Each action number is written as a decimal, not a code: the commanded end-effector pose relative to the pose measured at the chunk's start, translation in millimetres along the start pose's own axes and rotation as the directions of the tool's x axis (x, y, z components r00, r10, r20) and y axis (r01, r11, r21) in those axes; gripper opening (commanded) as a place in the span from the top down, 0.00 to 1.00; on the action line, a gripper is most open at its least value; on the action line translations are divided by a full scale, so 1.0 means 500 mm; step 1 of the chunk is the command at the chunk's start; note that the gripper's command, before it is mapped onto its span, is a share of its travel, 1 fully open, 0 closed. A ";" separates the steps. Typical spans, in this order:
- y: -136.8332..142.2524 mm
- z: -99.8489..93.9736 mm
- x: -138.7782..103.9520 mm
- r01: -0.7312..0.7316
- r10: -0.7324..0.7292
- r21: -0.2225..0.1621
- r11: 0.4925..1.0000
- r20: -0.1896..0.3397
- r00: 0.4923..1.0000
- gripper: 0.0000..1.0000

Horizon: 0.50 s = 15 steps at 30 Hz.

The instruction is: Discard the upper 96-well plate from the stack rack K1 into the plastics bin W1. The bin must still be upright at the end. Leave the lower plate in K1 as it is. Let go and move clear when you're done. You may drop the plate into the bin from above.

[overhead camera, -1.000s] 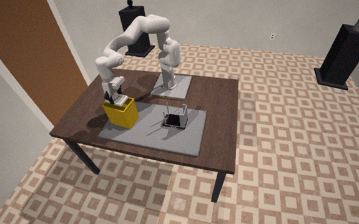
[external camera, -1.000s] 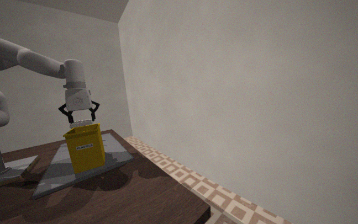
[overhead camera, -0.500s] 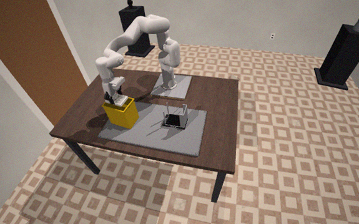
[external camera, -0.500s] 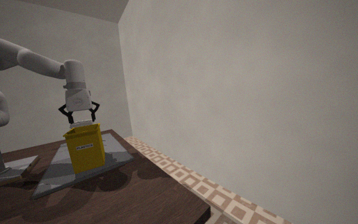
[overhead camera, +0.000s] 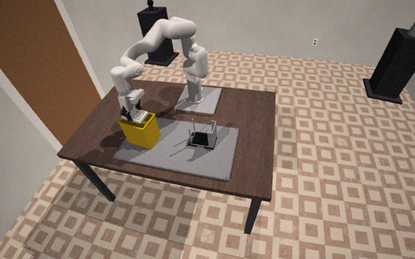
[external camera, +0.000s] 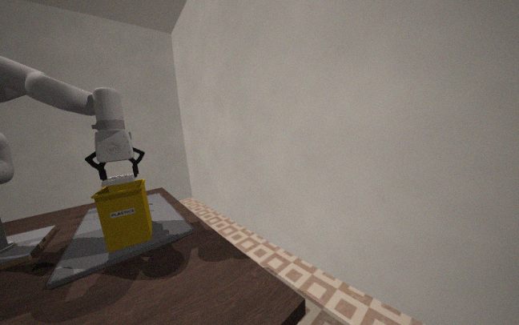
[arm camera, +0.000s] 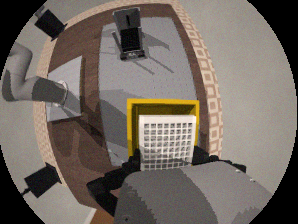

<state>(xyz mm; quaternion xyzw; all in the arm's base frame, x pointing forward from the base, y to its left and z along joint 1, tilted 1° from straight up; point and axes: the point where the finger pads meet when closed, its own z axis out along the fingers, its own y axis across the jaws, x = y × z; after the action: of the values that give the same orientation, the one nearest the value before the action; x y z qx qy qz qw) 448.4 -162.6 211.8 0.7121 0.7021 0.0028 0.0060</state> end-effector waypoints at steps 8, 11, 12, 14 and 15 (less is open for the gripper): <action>0.002 0.000 -0.001 0.000 0.000 -0.004 1.000 0.001 1.000 1.00; 0.002 0.001 -0.001 0.000 0.000 -0.004 1.000 0.001 1.000 1.00; 0.002 0.001 -0.001 0.000 0.000 -0.004 1.000 0.001 1.000 1.00; 0.002 0.002 -0.001 0.000 0.000 -0.004 1.000 0.001 1.000 1.00; 0.002 0.002 -0.001 0.000 0.000 -0.004 1.000 0.001 1.000 1.00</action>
<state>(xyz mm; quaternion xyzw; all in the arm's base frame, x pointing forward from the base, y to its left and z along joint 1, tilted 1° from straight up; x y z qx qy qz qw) 448.5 -162.5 209.7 0.7121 0.7021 0.0028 0.0060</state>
